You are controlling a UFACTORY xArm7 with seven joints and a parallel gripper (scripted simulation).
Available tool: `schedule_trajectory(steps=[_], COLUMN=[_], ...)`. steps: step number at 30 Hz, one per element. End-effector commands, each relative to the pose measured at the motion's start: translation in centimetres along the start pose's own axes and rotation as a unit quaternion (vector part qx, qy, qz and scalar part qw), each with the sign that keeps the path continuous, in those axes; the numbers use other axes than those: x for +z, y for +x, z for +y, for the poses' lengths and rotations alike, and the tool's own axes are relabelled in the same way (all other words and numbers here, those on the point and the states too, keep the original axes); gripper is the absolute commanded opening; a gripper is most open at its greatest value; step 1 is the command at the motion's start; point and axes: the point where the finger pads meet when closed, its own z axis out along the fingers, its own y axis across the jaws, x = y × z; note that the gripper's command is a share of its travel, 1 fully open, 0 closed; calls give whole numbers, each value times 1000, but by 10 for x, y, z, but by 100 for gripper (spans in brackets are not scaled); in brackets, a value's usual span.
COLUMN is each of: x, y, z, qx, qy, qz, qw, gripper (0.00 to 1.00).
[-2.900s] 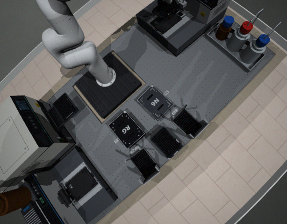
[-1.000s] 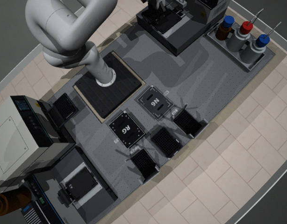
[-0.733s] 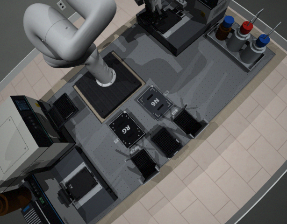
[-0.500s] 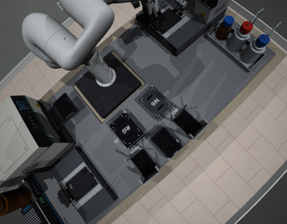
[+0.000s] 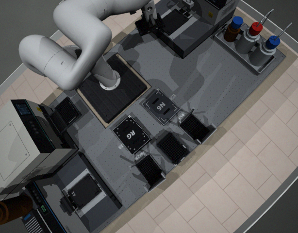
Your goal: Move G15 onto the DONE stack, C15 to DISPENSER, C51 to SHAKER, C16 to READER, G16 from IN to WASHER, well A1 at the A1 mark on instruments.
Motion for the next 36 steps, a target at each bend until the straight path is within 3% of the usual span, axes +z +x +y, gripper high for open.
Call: schedule_trajectory(steps=[1,36], x=[-2,-2], y=[7,16], z=[-6,-105], qx=[7,122], qy=[-1,-1], qz=[-2,-2], qw=[1000,993], gripper=[0,0])
